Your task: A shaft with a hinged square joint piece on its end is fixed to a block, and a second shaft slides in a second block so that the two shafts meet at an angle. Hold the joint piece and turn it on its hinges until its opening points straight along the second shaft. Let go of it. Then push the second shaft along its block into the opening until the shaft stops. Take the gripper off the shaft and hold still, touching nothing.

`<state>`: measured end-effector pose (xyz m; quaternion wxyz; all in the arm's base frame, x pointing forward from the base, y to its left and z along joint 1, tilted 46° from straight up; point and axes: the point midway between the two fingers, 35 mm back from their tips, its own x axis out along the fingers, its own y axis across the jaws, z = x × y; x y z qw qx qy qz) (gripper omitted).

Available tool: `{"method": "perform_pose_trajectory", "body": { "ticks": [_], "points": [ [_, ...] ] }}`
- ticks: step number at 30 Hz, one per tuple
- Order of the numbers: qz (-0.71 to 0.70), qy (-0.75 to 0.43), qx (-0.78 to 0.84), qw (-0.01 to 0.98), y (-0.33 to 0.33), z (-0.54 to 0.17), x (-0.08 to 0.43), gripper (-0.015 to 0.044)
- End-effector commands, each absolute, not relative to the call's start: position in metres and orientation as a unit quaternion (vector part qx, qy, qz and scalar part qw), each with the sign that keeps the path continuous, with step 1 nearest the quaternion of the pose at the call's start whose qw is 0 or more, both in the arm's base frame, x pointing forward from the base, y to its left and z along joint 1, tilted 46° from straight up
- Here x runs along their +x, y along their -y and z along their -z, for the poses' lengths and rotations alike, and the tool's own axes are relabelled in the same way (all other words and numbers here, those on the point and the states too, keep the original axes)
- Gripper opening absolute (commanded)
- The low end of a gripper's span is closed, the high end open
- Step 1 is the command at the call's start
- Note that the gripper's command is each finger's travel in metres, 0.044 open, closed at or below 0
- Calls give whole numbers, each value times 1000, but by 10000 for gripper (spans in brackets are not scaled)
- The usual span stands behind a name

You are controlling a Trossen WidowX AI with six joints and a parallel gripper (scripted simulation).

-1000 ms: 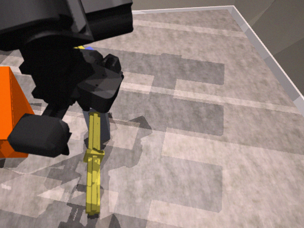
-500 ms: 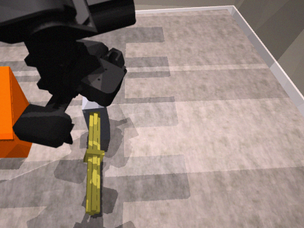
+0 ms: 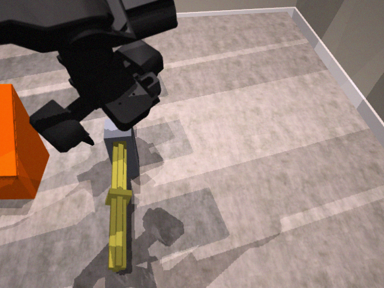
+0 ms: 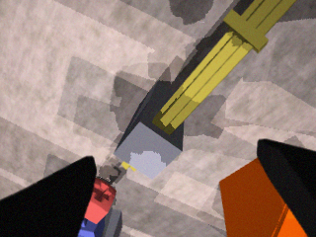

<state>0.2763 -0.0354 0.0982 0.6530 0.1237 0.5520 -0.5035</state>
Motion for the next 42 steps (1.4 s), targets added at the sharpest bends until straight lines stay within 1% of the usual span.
{"method": "perform_pose_trajectory", "body": {
  "ticks": [1,10,21,33,42],
  "points": [
    [530,-529,190,635,25,-76,275,440],
    [573,-476,317,588,4,-40,276,440],
    [613,-413,445,505,-20,-3,273,440],
    [613,-413,446,505,-20,-3,273,440],
    [570,-464,352,579,8,-26,279,440]
  ]
}}
